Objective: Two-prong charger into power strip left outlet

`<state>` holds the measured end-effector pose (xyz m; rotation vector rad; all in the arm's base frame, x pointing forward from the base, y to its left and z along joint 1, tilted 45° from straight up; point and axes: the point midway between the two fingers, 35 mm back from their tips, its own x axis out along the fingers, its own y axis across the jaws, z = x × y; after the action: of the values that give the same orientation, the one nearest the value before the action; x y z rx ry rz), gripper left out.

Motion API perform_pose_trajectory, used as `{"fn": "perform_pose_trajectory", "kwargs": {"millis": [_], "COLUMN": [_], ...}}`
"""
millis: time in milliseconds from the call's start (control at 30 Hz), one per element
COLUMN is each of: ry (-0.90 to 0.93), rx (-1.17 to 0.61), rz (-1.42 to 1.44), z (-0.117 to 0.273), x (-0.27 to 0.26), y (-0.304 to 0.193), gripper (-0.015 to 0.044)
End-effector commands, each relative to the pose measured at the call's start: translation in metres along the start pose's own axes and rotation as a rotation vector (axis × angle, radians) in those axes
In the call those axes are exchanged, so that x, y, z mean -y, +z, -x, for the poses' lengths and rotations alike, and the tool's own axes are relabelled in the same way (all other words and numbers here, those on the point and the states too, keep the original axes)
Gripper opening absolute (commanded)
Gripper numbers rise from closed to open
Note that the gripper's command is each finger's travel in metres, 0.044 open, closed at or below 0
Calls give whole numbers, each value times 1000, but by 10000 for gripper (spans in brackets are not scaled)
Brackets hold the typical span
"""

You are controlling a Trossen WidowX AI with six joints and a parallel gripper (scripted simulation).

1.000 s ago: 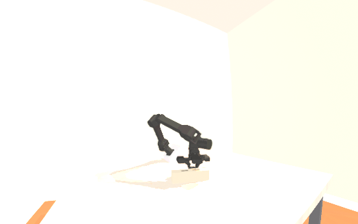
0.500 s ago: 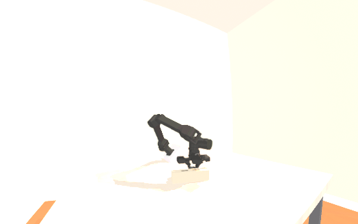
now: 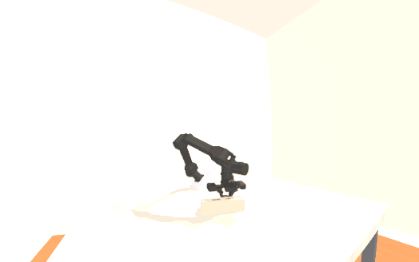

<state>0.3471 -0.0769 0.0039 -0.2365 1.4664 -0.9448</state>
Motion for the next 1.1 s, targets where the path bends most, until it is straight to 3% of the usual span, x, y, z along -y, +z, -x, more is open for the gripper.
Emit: {"fn": "perform_pose_trajectory", "kwargs": {"millis": [0,1067], "ry": [0,0], "rx": [7,7], "rz": [0,0], "z": [1,2], "x": [0,0], "y": [3,7], "gripper": [0,0]}}
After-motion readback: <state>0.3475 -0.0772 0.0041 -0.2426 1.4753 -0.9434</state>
